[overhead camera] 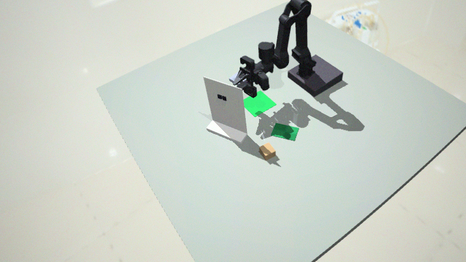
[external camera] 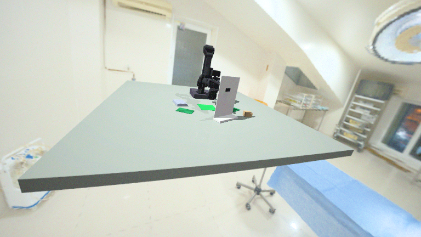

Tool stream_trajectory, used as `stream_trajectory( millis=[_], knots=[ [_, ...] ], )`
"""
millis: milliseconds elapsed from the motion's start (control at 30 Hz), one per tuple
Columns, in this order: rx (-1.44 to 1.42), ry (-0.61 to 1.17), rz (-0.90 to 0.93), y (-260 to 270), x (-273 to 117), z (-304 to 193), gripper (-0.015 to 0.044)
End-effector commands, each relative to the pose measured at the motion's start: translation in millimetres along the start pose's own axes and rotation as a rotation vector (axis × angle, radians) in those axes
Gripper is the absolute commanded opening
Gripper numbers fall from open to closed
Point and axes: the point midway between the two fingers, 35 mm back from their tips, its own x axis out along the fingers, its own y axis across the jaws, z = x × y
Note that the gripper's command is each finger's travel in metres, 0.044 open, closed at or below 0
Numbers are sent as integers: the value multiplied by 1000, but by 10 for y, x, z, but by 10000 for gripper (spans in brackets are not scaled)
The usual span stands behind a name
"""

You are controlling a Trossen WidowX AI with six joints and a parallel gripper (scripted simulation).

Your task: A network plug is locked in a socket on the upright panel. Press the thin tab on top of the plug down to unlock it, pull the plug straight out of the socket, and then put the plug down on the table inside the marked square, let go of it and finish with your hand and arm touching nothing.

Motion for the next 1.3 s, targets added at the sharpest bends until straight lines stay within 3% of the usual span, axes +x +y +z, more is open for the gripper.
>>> stream_trajectory(
  millis=[0, 967, 1033, 1267],
  knots=[
    [-4, 4, -1, -4, 61, 6, 156],
    [-3, 5, -5, -12, 483, 125, 156],
    [-3, 5, -5, -12, 483, 125, 104],
    [-3, 5, -5, -12, 483, 125, 57]
  ],
)
